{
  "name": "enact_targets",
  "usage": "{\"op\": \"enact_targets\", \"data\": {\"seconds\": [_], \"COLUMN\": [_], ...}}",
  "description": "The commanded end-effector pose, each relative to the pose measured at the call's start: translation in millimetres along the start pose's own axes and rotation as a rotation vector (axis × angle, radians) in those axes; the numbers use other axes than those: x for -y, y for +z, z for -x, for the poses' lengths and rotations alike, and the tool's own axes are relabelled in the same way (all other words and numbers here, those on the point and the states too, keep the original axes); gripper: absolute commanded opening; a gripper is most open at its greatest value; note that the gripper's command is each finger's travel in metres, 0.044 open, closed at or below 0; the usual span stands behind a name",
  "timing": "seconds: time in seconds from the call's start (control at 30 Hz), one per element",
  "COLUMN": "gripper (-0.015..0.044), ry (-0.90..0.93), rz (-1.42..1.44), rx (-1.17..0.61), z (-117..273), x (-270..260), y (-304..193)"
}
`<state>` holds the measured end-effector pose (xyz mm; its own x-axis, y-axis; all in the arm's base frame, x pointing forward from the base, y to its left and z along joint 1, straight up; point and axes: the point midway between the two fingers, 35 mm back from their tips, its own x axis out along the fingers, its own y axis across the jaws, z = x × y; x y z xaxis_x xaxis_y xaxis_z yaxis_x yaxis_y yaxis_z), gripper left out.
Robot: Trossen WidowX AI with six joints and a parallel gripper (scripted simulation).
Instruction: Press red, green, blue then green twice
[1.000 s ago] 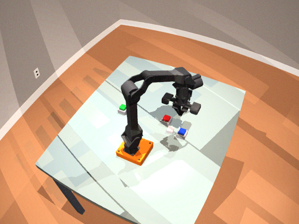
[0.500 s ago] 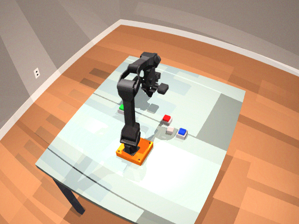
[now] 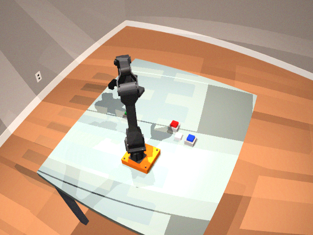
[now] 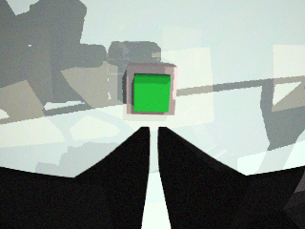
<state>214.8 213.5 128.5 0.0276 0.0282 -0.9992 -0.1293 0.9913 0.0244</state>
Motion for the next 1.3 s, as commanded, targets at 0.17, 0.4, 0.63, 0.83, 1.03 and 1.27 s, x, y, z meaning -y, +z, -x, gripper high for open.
{"op": "enact_targets", "data": {"seconds": [0.17,0.4,0.63,0.83,1.03,1.27], "gripper": [0.002,0.002,0.002,0.002,0.002,0.002], "ry": [-0.006,-0.006,-0.006,-0.007,-0.007,-0.007], "rz": [-0.015,-0.015,-0.015,-0.015,-0.015,-0.015], "rx": [-0.009,-0.009,-0.009,-0.009,-0.009,-0.009], "z": [-55.6,-64.6,-76.1,-85.7,-89.7,-89.7], "x": [1.0,0.8,0.8,1.1,1.3,1.3], "y": [-2.8,-2.6,-2.6,-3.0,-3.3,-3.3]}}
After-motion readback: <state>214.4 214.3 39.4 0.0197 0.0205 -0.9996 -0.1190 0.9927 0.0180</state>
